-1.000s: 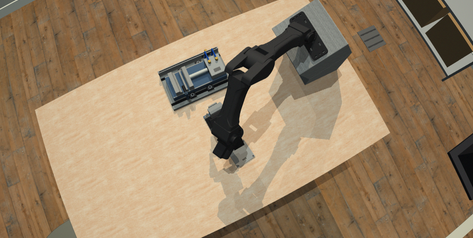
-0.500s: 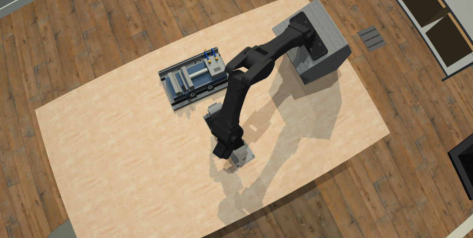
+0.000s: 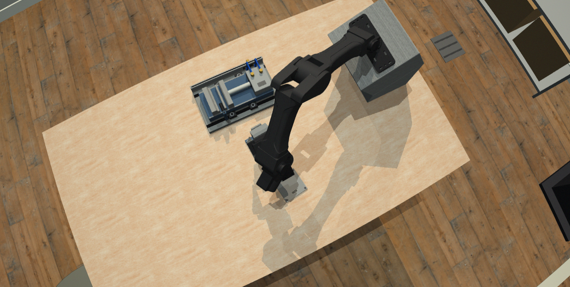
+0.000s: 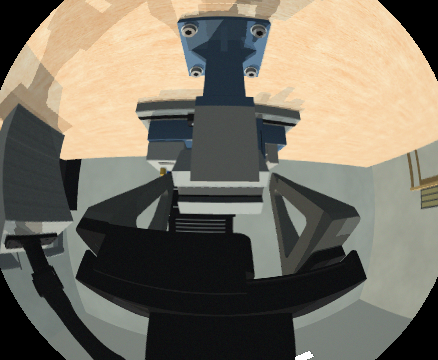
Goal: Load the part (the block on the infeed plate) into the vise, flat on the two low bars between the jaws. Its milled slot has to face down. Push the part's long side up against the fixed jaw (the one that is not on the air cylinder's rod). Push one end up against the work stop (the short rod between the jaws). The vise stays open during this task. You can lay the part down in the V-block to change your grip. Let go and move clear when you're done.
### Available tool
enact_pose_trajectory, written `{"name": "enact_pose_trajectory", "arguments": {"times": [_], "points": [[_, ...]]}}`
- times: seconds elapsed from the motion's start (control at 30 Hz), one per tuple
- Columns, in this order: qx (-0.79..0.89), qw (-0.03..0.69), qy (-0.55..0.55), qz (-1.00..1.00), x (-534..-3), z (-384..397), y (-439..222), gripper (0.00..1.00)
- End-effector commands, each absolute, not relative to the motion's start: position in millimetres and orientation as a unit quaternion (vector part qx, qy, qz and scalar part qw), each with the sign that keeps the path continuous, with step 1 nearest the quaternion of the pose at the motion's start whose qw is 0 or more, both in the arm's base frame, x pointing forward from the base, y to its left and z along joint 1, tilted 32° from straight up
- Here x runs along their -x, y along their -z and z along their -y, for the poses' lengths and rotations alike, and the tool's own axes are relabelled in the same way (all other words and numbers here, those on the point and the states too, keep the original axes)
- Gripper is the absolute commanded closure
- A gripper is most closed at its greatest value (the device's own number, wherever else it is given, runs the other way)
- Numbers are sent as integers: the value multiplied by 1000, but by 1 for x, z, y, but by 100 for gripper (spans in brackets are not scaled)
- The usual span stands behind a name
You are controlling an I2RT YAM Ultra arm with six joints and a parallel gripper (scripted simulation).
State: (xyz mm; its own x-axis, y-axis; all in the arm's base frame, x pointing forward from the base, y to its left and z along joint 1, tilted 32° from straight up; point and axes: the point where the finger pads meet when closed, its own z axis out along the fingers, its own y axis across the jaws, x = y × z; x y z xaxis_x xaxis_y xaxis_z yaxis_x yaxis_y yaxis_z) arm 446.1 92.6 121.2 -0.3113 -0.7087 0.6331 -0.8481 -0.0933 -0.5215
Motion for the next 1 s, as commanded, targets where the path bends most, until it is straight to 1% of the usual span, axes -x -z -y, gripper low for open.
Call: {"name": "enact_pose_trajectory", "arguments": {"times": [0.0,0.97], "points": [[-573,56,-465,673,-453,-96,-135,19],[-574,59,-464,672,-452,-95,-133,19]]}}
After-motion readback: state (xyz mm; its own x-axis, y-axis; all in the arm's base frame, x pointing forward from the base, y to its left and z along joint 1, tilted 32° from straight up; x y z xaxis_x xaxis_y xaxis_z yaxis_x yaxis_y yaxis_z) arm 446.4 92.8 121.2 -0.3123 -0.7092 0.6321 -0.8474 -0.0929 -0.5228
